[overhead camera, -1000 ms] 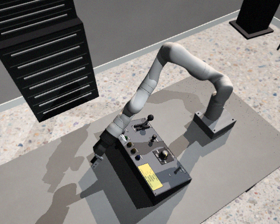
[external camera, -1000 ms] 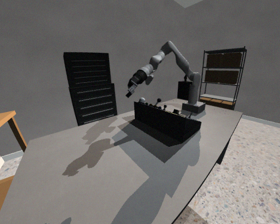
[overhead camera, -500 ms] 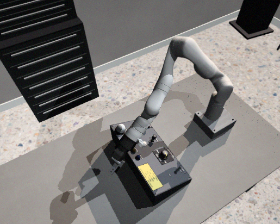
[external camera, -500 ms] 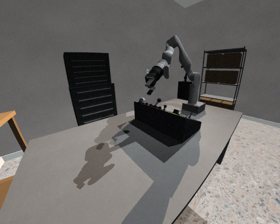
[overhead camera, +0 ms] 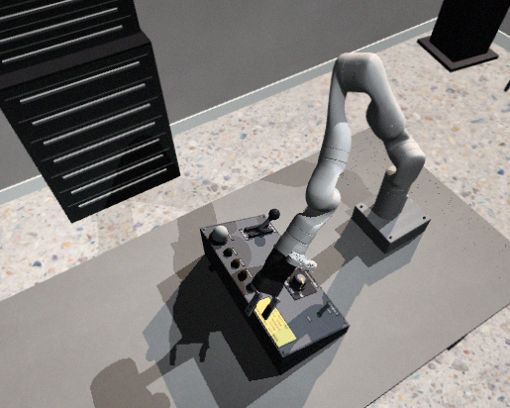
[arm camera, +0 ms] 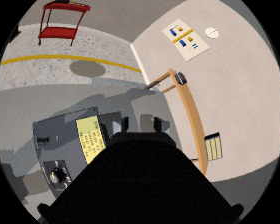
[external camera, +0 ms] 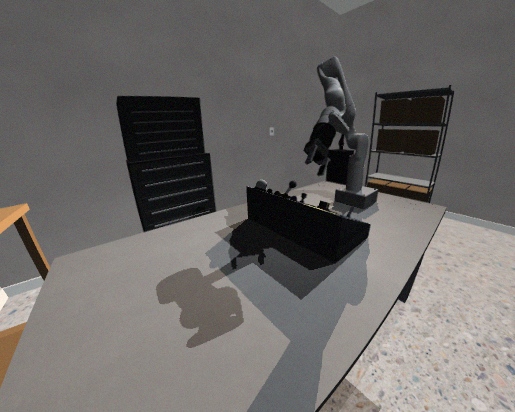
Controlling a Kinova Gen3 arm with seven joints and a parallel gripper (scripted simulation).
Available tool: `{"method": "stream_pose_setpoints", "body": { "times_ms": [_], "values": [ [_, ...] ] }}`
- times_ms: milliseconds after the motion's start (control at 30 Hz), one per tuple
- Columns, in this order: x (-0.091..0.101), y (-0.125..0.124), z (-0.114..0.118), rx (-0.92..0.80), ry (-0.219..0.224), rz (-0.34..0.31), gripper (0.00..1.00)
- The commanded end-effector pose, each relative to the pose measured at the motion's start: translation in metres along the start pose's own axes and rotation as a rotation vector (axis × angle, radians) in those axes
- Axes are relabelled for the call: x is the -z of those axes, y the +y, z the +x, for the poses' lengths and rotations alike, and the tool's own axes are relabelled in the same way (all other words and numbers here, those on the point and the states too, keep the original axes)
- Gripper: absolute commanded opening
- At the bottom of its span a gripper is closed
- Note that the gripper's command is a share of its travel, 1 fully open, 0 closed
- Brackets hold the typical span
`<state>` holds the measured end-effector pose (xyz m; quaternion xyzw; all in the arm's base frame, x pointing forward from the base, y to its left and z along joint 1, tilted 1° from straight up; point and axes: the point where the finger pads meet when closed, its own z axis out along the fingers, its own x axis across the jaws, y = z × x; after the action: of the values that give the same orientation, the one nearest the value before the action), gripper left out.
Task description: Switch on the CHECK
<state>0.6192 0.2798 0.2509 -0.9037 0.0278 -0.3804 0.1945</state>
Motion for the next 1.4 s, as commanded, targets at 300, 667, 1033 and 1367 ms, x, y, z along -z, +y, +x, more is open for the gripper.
{"method": "stream_pose_setpoints", "body": {
  "times_ms": [300, 667, 1033, 1367],
  "values": [
    [0.063, 0.011, -0.103, -0.479, -0.126, -0.162, 1.0],
    [0.108, 0.041, -0.173, -0.762, -0.172, -0.32, 1.0],
    [0.145, 0.07, -0.221, -0.935, -0.177, -0.453, 1.0],
    [0.168, 0.09, -0.248, -1.035, -0.167, -0.535, 1.0]
  ]
}}
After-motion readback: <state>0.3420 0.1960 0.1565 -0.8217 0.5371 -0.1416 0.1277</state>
